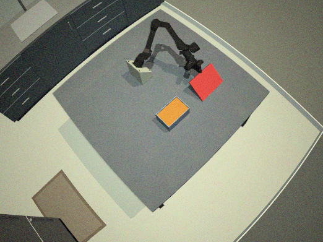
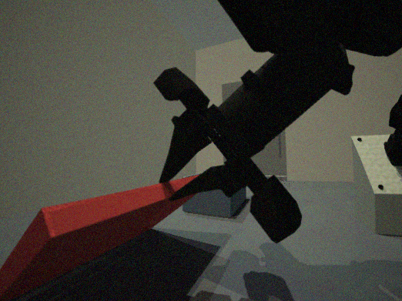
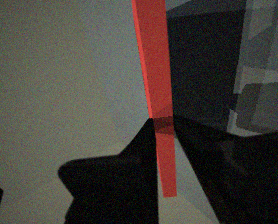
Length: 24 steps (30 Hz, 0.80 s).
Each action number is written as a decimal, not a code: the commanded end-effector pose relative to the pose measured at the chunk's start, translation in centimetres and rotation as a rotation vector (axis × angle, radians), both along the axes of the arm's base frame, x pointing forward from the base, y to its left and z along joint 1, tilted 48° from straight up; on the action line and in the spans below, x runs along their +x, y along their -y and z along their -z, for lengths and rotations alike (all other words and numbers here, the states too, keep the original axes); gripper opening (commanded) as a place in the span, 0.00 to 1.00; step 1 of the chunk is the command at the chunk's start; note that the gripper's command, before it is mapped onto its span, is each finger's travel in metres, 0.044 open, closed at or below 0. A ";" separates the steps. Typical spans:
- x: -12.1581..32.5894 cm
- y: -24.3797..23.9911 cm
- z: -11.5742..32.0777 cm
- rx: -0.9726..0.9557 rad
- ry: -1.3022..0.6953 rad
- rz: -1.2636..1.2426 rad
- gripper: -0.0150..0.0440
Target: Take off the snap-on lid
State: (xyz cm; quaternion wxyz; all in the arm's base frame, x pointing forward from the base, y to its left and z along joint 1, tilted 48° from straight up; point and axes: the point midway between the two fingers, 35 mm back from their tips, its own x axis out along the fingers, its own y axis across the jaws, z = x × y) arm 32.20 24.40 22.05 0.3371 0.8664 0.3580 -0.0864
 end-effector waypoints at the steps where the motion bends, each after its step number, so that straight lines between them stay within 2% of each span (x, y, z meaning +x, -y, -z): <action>1: -0.2 -0.6 1.1 -0.008 -0.022 -0.011 0.25; 24: -0.3 -2.0 2.3 -0.007 -0.023 -0.011 0.25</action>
